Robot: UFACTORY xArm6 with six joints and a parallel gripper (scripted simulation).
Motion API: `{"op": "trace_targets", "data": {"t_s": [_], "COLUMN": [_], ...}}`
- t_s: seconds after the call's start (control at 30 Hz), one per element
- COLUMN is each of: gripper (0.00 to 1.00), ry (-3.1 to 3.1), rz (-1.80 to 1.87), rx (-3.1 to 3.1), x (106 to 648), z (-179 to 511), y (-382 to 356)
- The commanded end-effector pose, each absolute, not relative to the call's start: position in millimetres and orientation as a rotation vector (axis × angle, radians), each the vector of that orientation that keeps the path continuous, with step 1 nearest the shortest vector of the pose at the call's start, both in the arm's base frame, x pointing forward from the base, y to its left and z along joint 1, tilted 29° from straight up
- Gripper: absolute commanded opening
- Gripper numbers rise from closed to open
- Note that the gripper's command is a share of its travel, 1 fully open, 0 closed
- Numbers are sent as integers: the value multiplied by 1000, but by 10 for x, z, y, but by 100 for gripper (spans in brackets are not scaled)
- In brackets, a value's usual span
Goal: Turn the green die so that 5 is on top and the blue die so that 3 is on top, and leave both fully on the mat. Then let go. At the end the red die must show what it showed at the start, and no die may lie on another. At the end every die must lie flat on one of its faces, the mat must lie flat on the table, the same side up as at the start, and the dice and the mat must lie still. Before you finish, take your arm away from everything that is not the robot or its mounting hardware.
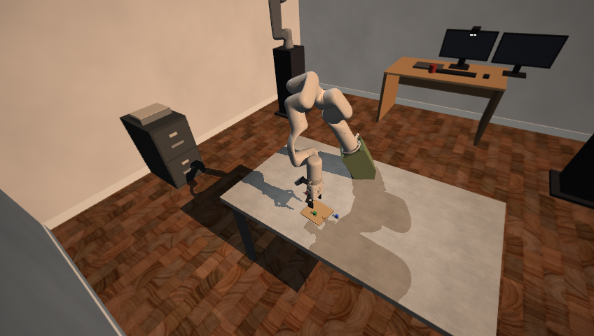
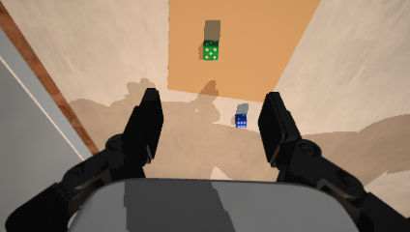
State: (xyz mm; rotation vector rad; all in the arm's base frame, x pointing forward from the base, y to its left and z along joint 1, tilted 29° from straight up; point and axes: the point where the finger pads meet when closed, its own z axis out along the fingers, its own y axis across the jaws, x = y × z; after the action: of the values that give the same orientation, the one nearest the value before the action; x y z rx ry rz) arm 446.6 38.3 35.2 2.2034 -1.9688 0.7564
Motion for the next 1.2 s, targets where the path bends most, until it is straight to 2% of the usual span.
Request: {"op": "trace_targets", "data": {"t_s": [0.0,0.6,1.17], "gripper": [100,100,100], "ry": [-1970,-2013,-2565], "rz": [760,763,795], "rx": [2205,2177,1703], "x": [4476,4467,4318], "z": [366,347,80], "y": [391,413,707]}}
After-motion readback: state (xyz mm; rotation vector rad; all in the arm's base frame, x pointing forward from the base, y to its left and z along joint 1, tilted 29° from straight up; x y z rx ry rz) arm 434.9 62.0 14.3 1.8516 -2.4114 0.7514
